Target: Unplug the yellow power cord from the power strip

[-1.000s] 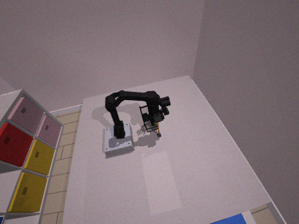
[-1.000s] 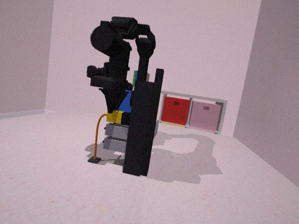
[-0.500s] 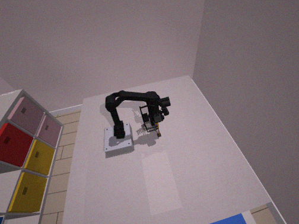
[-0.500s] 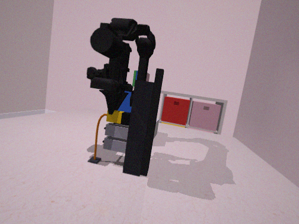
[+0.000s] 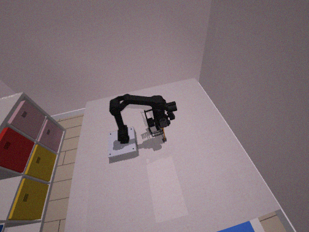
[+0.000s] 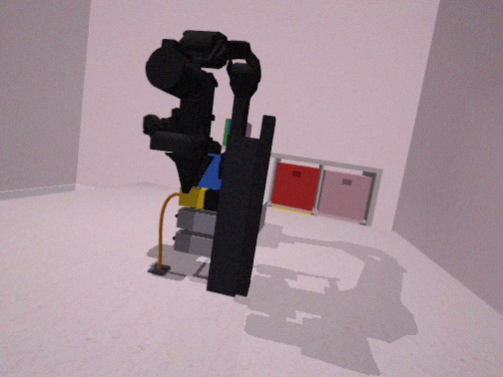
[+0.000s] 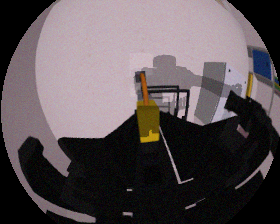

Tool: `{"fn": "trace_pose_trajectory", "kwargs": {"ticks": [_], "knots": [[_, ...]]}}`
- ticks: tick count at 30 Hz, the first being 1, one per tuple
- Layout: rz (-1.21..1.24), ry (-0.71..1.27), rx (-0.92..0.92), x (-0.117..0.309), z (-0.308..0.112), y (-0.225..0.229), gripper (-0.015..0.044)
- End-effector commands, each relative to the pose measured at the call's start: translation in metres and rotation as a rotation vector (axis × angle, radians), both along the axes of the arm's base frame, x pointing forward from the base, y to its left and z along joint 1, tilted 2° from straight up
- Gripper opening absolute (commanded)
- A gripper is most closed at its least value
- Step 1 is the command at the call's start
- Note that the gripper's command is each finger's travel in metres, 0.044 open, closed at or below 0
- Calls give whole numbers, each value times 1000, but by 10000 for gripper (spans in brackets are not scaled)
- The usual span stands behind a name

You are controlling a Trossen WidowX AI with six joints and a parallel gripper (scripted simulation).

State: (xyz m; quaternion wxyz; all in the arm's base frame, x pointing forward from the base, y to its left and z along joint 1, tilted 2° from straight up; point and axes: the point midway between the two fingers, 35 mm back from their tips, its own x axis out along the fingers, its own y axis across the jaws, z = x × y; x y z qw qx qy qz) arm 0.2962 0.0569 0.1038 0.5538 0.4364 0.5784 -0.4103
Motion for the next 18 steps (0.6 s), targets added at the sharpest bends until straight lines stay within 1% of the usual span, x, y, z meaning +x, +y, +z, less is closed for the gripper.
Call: {"fn": "trace_pose_trajectory", "kwargs": {"ticks": [1,18], "knots": [[-15,-11,-32,6,1,-19,0],[-17,-12,-34,11,2,-46,0]]}}
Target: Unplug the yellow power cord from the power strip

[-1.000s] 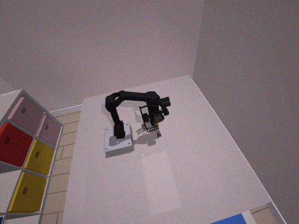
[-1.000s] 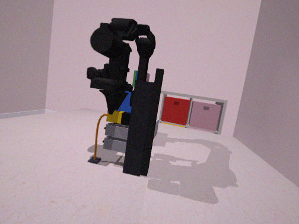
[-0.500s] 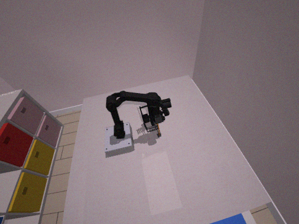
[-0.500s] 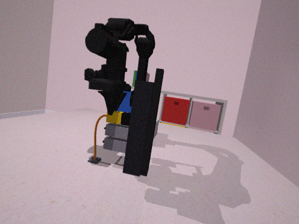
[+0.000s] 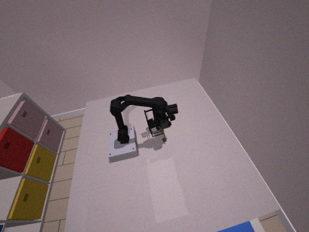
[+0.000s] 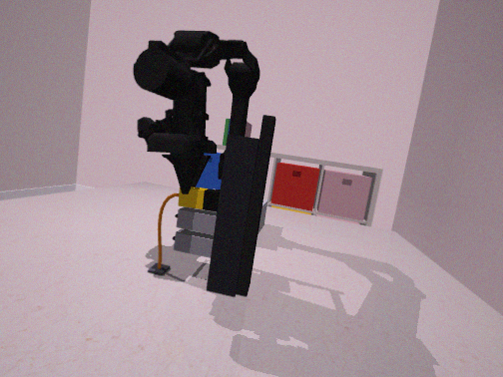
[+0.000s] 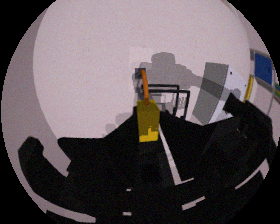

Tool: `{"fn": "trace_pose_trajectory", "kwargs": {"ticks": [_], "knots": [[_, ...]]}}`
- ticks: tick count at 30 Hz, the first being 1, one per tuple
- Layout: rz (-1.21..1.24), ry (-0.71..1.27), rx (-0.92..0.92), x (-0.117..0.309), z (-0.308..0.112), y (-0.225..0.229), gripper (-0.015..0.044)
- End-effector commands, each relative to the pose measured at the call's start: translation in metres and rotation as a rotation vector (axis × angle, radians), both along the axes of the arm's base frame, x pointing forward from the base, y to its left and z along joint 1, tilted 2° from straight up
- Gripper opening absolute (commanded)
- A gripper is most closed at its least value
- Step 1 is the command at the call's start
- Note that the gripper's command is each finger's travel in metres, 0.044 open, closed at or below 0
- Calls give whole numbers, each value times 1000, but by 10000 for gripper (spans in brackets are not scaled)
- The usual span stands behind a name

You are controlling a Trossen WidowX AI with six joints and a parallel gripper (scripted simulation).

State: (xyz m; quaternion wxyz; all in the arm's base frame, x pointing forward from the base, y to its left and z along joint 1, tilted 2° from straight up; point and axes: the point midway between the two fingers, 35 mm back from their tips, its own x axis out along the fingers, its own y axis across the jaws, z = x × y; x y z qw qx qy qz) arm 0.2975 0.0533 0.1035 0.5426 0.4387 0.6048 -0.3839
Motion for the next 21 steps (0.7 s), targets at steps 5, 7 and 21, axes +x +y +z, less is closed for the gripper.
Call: {"fn": "trace_pose_trajectory", "kwargs": {"ticks": [5,7,21], "knots": [[-58,-29,-99,10,3,-51,0],[-58,-29,-99,9,3,-50,26],[-60,-29,-97,7,2,-42,394]]}}
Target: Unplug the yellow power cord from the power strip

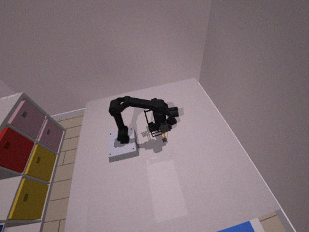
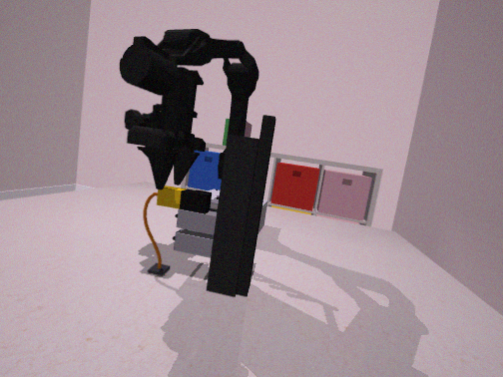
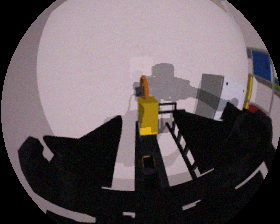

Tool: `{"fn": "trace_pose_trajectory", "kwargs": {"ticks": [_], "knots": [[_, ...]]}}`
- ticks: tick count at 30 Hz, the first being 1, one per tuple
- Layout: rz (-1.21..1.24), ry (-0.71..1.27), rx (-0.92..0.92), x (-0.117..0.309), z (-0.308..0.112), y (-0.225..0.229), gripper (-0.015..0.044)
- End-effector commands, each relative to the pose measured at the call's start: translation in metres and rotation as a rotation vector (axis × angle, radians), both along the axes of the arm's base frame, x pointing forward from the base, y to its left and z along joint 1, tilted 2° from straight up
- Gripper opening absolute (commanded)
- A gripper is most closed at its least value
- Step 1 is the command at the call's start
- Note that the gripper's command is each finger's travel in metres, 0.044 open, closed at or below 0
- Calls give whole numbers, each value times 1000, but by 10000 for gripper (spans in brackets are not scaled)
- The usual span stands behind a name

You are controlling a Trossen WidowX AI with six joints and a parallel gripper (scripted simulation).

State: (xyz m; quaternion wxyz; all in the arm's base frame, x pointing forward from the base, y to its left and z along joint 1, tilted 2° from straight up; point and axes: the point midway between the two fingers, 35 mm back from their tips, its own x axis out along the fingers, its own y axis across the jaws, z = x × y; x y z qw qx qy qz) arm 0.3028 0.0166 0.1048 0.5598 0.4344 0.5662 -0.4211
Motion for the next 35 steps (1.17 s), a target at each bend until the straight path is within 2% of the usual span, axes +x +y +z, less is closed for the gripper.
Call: {"fn": "trace_pose_trajectory", "kwargs": {"ticks": [1,2,7,35], "knots": [[-4,-2,-3,4,2,-11,420],[-4,-3,-4,7,4,-20,440],[-4,-3,-8,16,11,-57,440],[-4,-3,-8,16,11,-57,440]]}}
